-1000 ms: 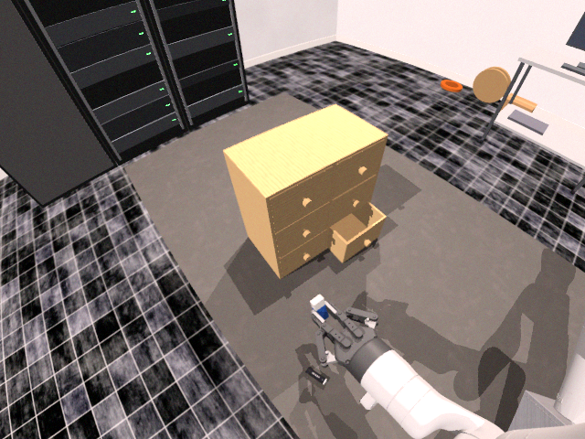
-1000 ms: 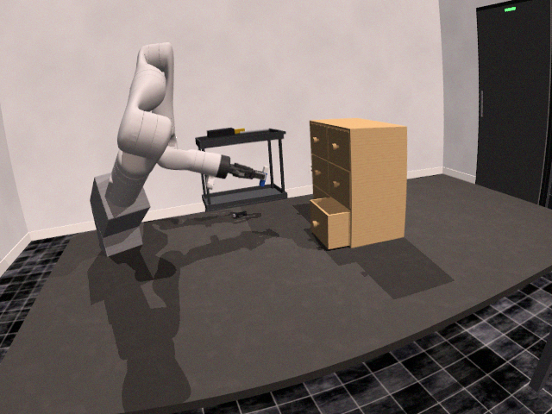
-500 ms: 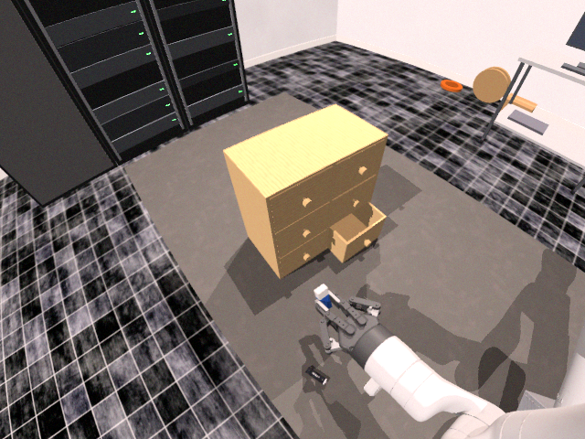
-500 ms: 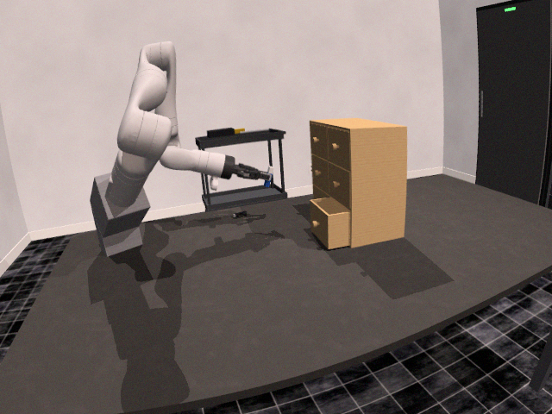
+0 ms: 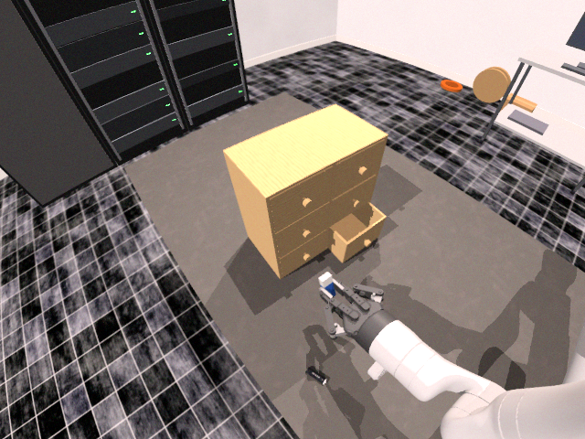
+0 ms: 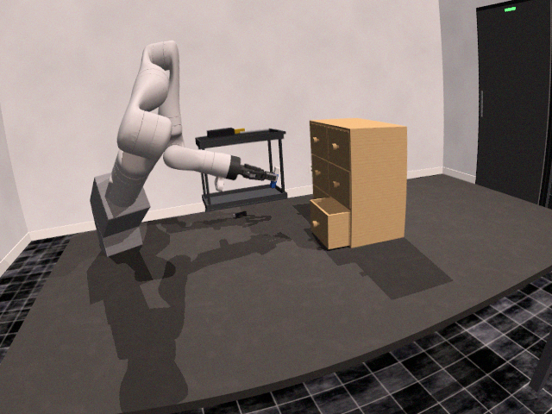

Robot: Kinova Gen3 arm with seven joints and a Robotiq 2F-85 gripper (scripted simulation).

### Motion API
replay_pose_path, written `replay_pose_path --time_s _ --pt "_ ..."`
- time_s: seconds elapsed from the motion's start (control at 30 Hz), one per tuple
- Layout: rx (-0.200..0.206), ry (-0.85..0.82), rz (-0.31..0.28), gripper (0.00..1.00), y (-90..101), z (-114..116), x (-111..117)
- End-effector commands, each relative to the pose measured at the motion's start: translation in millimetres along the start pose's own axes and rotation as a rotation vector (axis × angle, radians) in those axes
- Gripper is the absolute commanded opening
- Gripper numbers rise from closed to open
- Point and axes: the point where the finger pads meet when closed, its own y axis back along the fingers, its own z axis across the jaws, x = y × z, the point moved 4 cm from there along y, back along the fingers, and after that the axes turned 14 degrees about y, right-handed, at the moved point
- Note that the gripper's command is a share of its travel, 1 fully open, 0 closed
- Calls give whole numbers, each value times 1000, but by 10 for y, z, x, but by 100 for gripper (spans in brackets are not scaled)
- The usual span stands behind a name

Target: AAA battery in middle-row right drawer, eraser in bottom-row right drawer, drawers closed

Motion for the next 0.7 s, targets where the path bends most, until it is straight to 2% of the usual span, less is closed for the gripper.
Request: replay_pose_path --time_s 0.0,0.57,0.6,0.67 --pt "1 -6 9 19 -49 -82 19" --pt "-9 2 8 19 -229 -364 25" --pt "2 -6 8 19 -229 -391 27" --pt "-9 2 8 19 -254 -406 27"
